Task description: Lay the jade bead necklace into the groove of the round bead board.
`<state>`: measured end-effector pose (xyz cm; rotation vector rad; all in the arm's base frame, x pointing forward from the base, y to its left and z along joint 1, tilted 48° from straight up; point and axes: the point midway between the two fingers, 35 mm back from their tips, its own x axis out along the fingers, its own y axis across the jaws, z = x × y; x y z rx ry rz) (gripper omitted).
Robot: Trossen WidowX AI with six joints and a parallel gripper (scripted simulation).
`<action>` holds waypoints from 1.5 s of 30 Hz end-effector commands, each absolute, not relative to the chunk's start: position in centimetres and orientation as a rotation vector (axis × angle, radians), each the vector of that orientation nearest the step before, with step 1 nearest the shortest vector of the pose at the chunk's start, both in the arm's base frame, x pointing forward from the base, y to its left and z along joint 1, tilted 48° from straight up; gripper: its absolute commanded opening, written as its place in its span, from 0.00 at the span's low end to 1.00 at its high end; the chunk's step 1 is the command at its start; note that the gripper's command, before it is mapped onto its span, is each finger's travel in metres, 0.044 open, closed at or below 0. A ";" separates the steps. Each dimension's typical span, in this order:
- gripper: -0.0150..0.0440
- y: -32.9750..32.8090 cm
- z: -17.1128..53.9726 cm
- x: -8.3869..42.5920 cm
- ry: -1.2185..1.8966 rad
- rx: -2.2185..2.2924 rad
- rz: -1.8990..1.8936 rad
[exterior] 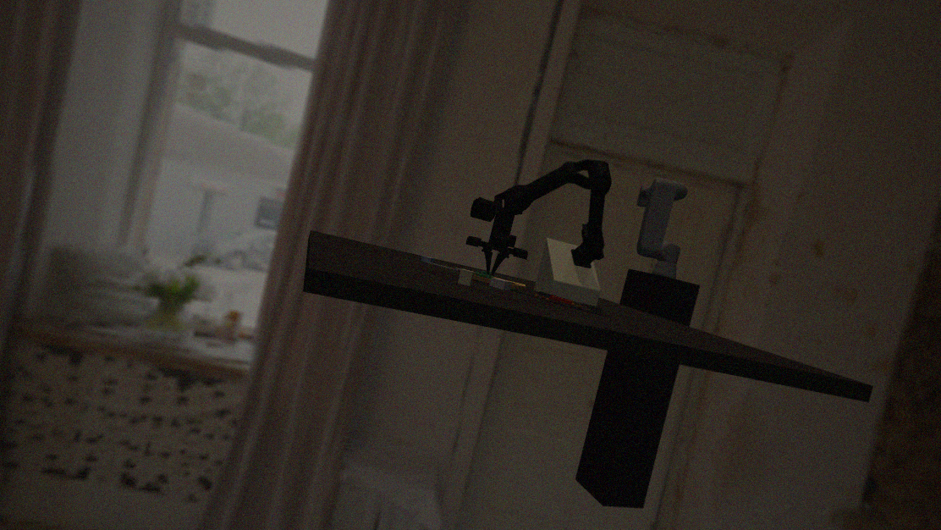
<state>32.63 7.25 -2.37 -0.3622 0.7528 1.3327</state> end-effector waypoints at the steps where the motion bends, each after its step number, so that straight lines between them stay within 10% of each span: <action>1: 0.25 7.5 -2.6 32.4 0.761 -0.353 1.339; 39: 0.25 7.5 -2.6 32.4 0.761 -0.353 1.339; 45: 0.52 7.2 -2.4 32.6 0.753 -0.362 1.333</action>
